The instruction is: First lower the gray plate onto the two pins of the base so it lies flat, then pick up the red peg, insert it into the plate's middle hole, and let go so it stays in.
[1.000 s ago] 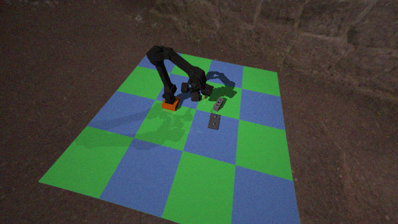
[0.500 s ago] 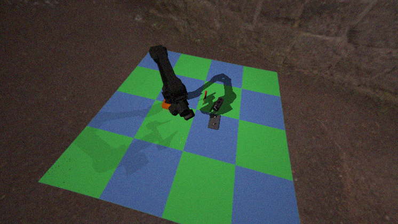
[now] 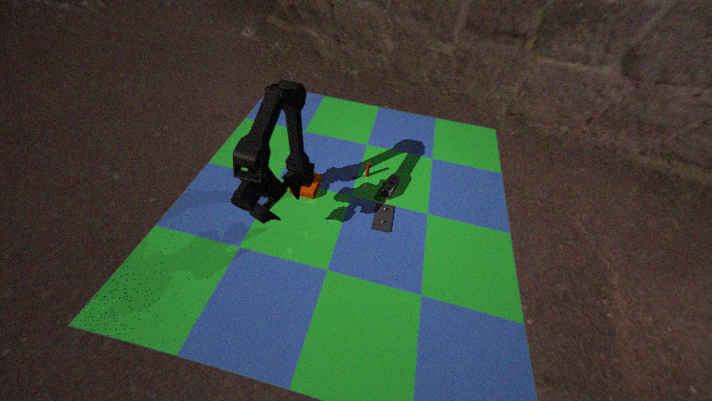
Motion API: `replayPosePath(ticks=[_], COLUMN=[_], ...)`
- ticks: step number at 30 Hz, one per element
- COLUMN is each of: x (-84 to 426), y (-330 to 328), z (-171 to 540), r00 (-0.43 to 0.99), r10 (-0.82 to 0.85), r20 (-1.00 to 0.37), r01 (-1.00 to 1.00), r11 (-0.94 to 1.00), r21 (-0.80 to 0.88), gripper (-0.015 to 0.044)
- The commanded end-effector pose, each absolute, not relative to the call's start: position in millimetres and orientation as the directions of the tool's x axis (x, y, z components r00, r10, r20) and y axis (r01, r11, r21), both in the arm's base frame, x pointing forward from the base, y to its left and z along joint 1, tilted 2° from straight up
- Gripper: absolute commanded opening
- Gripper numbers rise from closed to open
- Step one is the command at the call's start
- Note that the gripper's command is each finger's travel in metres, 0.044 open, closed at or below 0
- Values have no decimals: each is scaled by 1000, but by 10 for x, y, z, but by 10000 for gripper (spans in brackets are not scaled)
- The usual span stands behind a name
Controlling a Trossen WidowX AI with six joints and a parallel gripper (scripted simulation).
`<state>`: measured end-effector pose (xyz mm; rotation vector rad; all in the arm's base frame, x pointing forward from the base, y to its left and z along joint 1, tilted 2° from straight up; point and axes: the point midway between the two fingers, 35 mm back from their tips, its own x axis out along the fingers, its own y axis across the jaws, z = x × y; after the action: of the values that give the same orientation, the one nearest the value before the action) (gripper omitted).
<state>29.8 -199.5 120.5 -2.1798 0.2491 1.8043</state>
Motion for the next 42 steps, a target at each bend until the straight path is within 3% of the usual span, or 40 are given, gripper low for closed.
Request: replayPosePath(ticks=[1,11,18,23,26,34,38,42], x=[-88,-1213,-1811,-1857,-1759,-1425,-1081,-670], y=[-2028,-1710,-1148,-1081,-1238,-1782,-2102,-2364], z=[1244,1356,1444,1454,1446,1476,1504,1524], r00=[163,40,-41,-47,-41,-25,-7,10], r10=[15,-39,-8,-3,-23,-38,-47,-48], r20=[-987,-998,-999,-999,-999,-999,-999,-999], r01=[-532,-956,-982,-972,-985,-910,-642,-249], r11=[-841,-292,186,232,166,-412,-765,-968], r21=[-101,-27,39,45,37,38,41,44], gripper=[440,440,440,440,440,440,440,440])
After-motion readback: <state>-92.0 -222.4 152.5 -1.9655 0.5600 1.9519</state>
